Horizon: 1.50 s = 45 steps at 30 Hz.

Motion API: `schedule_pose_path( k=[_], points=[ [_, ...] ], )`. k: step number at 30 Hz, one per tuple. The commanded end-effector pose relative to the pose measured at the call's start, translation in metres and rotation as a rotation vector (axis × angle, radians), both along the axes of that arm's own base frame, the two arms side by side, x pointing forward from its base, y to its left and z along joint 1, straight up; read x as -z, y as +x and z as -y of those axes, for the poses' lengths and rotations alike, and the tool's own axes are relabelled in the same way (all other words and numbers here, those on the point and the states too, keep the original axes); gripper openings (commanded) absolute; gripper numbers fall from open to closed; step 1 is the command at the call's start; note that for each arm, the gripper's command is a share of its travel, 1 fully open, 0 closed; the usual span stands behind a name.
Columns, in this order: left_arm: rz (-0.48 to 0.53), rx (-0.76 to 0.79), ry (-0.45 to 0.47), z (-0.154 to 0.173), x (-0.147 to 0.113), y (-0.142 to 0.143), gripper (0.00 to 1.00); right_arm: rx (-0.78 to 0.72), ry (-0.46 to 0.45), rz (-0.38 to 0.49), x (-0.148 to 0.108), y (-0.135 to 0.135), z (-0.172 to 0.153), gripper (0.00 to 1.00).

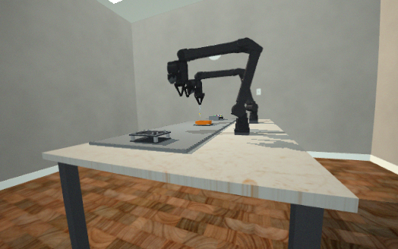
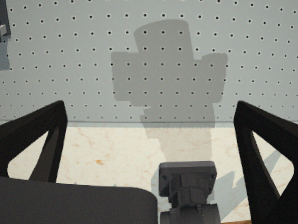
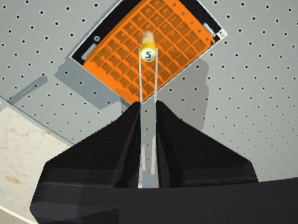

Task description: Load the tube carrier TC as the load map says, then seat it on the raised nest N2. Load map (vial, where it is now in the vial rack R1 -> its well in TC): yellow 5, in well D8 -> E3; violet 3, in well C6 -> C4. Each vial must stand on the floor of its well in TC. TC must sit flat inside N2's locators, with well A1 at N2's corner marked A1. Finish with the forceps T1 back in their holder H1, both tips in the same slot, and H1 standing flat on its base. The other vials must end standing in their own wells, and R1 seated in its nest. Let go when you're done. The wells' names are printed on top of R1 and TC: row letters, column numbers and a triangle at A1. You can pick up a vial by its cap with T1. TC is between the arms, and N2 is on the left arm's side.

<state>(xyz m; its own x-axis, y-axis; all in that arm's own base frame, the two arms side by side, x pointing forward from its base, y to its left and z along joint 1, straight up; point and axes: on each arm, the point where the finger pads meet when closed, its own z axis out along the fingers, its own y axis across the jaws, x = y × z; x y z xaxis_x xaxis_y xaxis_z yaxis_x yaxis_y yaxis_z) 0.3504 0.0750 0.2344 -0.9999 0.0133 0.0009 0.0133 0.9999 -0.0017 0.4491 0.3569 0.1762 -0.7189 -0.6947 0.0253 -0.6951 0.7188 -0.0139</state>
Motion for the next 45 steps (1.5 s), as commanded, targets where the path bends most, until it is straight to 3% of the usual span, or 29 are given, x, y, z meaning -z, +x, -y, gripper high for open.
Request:
schedule_pose_path(
  k=[1, 7, 11, 15, 45],
  points=[
    [0.036, 0.001, 0.009, -0.002, -0.014, 0.009, 1.0, 0.014, 0.045, 0.062, -0.041, 0.012, -0.007, 0.09],
    [0.036, 0.001, 0.009, -0.002, -0.014, 0.009, 1.0, 0.014, 0.042, 0.058, -0.037, 0.014, -0.008, 0.09],
    [0.036, 0.001, 0.009, -0.002, -0.014, 0.009, 1.0, 0.013, 0.001, 0.007, -0.01, 0.002, 0.001, 0.09],
    [0.036, 0.001, 0.009, -0.002, -0.014, 0.009, 1.0, 0.013, -0.013, -0.01, 0.001, -0.002, 0.004, 0.09],
    [0.036, 0.001, 0.009, -0.002, -0.014, 0.009, 1.0, 0.014, 0.004, 0.009, 0.013, 0.004, -0.001, 0.09]
  ],
)
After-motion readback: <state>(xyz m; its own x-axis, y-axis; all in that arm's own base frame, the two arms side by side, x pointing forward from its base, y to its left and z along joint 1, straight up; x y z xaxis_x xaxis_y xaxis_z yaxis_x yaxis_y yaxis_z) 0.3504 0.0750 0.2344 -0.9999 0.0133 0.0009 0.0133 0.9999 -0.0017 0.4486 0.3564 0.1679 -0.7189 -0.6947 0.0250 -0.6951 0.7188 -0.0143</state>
